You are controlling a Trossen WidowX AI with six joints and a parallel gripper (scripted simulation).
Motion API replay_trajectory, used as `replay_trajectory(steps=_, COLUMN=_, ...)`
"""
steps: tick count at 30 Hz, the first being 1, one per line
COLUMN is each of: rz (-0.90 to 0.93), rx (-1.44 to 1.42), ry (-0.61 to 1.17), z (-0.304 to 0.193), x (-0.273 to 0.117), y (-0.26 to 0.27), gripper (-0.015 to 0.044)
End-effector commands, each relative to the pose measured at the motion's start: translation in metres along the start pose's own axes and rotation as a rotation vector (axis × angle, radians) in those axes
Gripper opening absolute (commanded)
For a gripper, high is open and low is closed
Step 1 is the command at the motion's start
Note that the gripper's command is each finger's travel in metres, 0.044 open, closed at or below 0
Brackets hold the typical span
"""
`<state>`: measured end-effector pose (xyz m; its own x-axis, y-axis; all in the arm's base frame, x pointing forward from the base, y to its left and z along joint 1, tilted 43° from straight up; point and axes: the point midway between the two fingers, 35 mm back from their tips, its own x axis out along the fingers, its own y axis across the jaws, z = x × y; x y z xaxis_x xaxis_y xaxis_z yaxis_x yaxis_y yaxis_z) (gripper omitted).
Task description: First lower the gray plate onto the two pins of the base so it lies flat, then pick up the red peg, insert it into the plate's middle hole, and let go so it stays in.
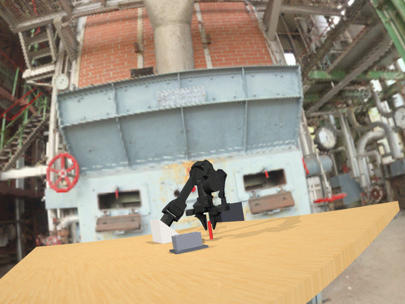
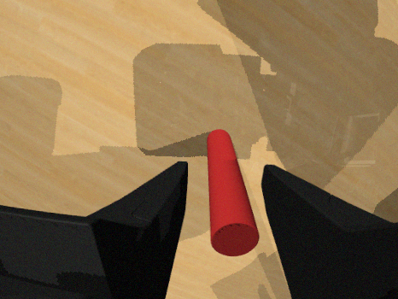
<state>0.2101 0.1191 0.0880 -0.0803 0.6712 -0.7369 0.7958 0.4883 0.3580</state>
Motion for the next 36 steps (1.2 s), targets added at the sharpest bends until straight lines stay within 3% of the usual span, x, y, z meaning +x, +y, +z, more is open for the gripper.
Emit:
replay_trajectory(steps=1, rz=0.003, rx=0.005, ry=0.003, z=-0.001, x=0.0, y=0.0, gripper=0.0072)
replay_trajectory(steps=9, rz=0.003, rx=0.005, ry=0.003, z=-0.001, x=0.0, y=0.0, gripper=0.0)
replay_trajectory(steps=36, rz=-0.003, rx=0.007, ry=-0.007, z=0.006, x=-0.074, y=0.007, gripper=0.0)
